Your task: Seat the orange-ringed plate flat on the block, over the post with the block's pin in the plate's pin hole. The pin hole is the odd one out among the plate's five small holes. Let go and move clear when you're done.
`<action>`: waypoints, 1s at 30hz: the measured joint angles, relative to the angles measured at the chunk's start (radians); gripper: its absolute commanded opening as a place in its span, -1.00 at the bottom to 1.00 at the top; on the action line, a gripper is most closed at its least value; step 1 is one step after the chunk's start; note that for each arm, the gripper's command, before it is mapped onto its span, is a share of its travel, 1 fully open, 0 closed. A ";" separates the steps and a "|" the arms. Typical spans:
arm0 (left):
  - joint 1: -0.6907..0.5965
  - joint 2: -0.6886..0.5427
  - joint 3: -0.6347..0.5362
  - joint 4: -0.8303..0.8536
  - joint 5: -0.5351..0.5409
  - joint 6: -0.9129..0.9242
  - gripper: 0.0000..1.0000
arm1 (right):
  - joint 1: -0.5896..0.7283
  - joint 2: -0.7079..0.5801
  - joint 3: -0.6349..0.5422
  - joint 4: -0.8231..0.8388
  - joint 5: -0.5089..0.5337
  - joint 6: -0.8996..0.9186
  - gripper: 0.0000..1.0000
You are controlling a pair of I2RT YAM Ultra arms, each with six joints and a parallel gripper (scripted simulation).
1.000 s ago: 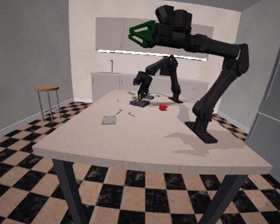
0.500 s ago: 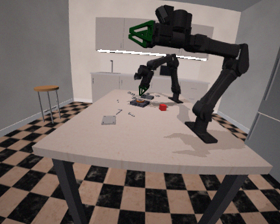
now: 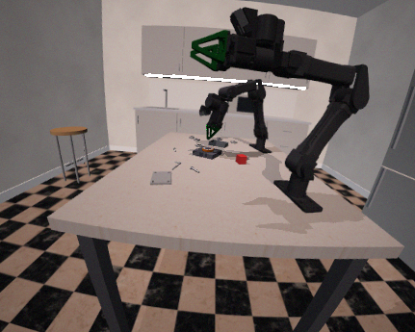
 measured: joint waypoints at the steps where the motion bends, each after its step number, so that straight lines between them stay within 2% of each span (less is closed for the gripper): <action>1: 0.000 0.000 0.000 0.000 0.000 0.000 0.54 | 0.000 0.000 0.000 0.000 0.000 0.000 0.56; 11: 0.000 0.000 0.000 0.000 0.000 0.000 0.54 | -0.033 -0.080 -0.054 0.095 -0.016 -0.084 0.56; 23: 0.000 0.001 0.000 -0.004 0.000 0.000 0.54 | -0.165 -0.458 -0.255 0.431 -0.071 -0.406 0.56; 30: 0.000 0.001 0.000 -0.004 -0.001 0.000 0.54 | -0.228 -0.619 -0.401 0.640 -0.124 -0.571 0.56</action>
